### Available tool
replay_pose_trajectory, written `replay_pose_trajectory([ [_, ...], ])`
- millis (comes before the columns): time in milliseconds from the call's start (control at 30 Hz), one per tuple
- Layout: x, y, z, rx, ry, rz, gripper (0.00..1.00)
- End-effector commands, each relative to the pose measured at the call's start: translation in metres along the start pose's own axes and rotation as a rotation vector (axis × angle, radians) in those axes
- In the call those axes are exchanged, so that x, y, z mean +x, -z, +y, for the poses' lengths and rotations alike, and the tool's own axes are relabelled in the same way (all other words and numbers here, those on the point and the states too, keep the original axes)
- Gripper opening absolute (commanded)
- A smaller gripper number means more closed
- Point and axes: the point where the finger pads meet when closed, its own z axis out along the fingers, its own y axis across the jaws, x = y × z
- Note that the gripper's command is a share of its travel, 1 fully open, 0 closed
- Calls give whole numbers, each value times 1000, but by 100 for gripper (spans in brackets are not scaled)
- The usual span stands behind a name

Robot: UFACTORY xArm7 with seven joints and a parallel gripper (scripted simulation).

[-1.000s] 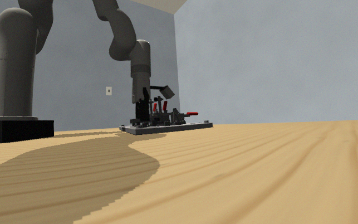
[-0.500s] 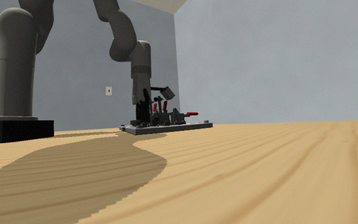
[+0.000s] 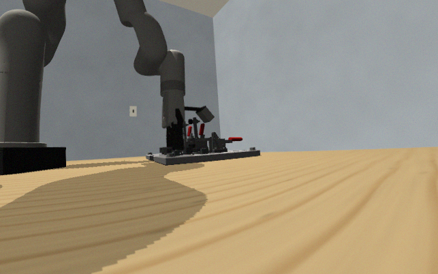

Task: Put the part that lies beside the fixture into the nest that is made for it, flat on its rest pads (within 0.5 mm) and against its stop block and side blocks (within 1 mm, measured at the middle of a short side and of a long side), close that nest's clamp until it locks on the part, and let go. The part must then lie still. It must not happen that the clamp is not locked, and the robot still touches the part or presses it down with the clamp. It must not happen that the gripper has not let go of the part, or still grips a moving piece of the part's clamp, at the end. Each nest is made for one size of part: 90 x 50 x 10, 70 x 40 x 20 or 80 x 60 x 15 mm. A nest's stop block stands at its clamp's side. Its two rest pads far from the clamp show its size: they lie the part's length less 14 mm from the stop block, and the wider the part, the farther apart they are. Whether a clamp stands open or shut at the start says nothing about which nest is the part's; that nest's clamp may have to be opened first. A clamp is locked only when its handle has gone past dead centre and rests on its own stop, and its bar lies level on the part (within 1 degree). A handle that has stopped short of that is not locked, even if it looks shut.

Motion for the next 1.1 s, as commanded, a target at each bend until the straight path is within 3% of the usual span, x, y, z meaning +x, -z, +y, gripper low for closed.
replay_pose_trajectory([
  [0, 2, 1, 0, 1, 0, 4, 0],
  [1033, 4, 1, 2, 1, 0, 4, 0],
  [1067, 4, 1, 2, 1, 0, 4, 100],
])
